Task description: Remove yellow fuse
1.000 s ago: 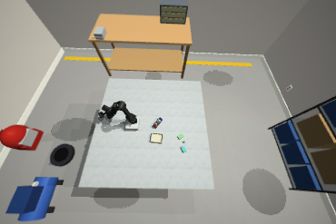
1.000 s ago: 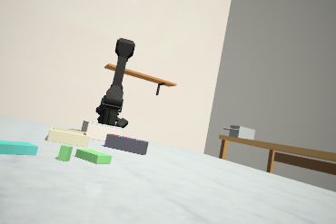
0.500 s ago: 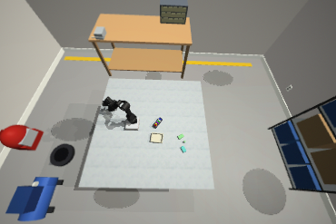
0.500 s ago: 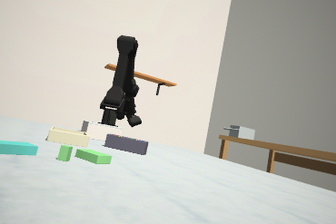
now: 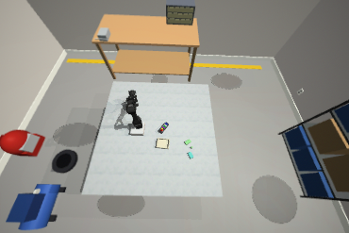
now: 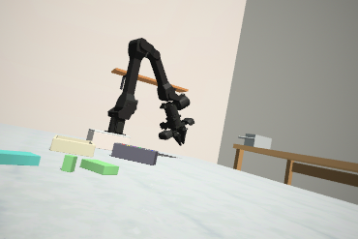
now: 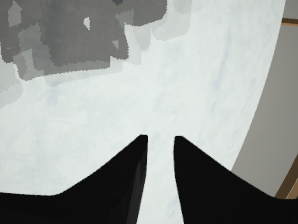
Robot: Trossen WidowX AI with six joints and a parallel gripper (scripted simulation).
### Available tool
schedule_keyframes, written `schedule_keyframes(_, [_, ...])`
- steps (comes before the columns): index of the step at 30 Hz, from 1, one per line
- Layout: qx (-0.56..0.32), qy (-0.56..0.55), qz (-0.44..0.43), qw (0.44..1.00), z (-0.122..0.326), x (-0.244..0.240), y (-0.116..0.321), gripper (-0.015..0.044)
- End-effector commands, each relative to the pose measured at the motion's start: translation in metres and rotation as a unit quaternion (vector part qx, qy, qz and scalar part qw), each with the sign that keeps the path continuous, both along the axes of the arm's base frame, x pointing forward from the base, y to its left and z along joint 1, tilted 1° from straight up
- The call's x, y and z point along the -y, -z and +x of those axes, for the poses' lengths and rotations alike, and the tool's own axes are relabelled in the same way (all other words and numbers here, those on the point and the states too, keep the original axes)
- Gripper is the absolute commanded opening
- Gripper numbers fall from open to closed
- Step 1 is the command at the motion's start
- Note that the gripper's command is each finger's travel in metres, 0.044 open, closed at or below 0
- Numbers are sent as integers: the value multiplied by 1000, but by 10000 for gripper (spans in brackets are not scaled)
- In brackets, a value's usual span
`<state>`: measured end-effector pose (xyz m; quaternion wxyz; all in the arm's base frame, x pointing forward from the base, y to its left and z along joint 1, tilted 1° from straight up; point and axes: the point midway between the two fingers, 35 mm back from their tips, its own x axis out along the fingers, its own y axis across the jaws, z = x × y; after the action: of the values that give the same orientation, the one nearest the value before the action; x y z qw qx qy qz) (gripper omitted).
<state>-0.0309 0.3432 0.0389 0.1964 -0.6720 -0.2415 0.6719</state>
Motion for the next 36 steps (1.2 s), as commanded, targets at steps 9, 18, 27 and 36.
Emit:
schedule_keyframes(9, [-143, 438, -44, 886, 160, 42, 6, 67])
schedule_keyframes(18, [-251, 763, -20, 595, 263, 137, 5, 67])
schedule_keyframes(27, [-307, 933, 46, 181, 311, 262, 0, 67])
schedule_keyframes(36, [-298, 909, 110, -270, 296, 382, -8, 67])
